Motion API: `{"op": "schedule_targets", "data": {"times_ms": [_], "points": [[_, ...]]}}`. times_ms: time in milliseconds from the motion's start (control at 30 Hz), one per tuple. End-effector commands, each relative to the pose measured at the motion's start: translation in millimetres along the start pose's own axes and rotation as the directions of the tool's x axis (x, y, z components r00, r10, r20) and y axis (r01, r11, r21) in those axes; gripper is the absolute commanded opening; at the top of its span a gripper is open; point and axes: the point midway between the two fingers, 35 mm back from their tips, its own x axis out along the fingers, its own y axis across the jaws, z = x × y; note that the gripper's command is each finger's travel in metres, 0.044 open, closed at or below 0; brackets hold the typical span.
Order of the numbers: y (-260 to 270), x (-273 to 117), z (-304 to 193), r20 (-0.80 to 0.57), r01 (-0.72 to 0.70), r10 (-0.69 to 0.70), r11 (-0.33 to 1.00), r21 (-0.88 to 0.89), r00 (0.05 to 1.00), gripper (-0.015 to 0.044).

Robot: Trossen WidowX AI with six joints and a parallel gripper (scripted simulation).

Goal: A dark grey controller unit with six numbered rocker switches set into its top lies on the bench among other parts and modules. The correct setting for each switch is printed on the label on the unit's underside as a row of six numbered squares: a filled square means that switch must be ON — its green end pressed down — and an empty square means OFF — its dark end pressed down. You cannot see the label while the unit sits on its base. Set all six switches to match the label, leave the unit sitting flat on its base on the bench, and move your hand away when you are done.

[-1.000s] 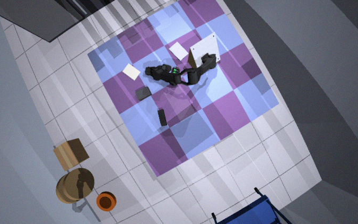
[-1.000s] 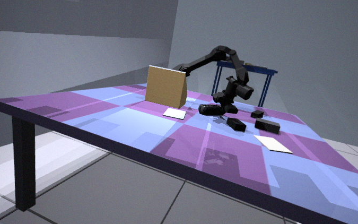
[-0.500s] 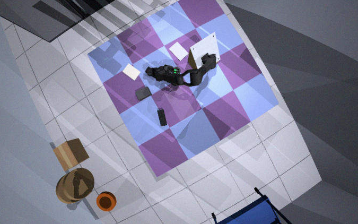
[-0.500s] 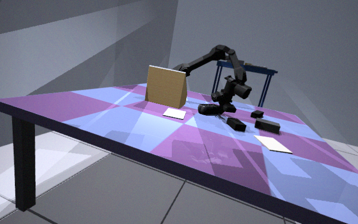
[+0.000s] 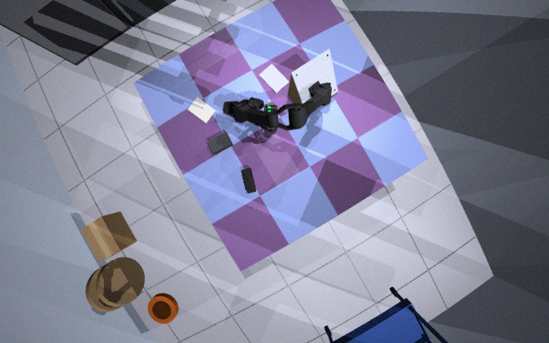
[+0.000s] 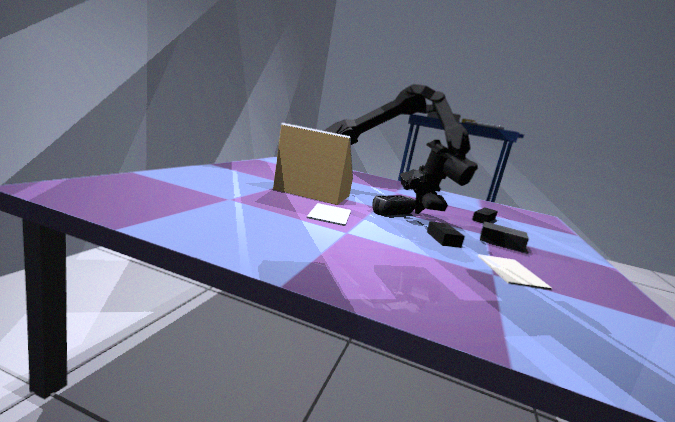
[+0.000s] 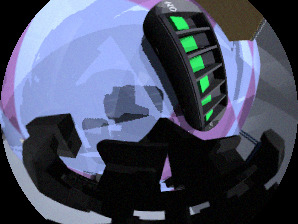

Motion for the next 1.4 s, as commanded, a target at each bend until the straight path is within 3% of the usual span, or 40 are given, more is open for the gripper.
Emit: {"op": "schedule_targets", "data": {"times_ms": [0,133,367,633,933,1367], "points": [[23,-30,-3,-0.005,-0.013,0.013,1.000,-0.004,1.000,0.0000],[38,-54,0,-0.003,-0.006,0.006,1.000,0.000,1.000,0.0000],[38,-53,0,-0.015,-0.010,0.010,1.000,0.006,1.000,0.0000],[16,-70,43,-0.070,-0.098,0.085,0.974,-0.203,0.994,0.0210],[-27,-69,106,-0.136,-0.234,0.193,0.856,-0.460,0.972,0.0440],[-33,-61,115,-0.145,-0.255,0.210,0.829,-0.497,0.967,0.0440]]}}
